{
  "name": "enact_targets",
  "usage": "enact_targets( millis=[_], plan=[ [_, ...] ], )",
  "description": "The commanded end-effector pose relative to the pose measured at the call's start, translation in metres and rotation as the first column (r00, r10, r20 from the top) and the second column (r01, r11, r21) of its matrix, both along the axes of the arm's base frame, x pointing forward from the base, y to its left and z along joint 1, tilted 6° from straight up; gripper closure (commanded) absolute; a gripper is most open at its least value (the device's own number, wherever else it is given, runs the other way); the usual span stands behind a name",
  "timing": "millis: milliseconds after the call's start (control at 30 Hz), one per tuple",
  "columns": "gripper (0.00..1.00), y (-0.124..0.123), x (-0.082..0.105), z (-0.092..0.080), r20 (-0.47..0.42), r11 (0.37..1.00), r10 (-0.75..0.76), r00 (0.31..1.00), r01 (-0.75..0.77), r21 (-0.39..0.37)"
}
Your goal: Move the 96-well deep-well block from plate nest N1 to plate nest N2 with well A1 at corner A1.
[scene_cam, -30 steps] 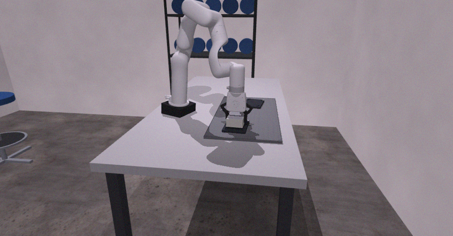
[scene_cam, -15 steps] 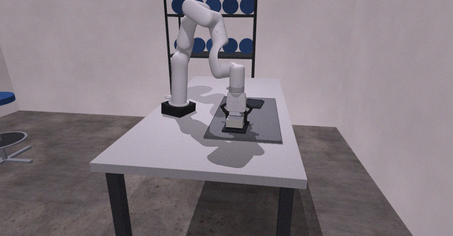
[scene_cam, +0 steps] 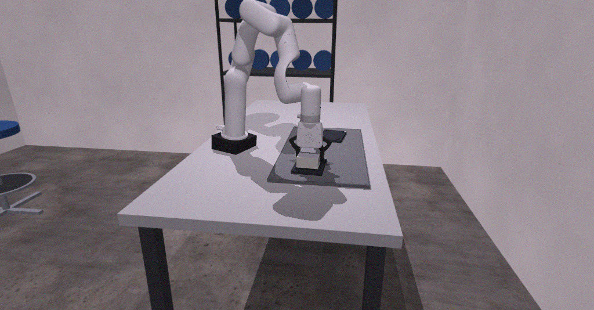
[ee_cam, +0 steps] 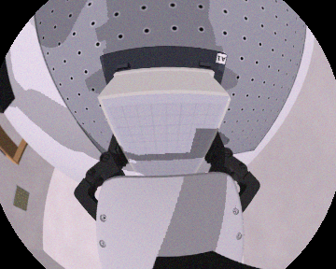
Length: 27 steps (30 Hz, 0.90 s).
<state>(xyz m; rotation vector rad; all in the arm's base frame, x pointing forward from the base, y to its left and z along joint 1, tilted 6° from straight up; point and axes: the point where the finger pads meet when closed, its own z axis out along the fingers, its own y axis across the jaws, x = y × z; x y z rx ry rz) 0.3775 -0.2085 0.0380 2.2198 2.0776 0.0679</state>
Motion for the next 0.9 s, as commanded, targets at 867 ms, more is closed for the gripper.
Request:
enact_targets(
  millis=[867],
  plan=[
    [1.00,-0.0008,0.0016,-0.0032,0.003,1.000,0.000,1.000,0.000,-0.001]
  ],
)
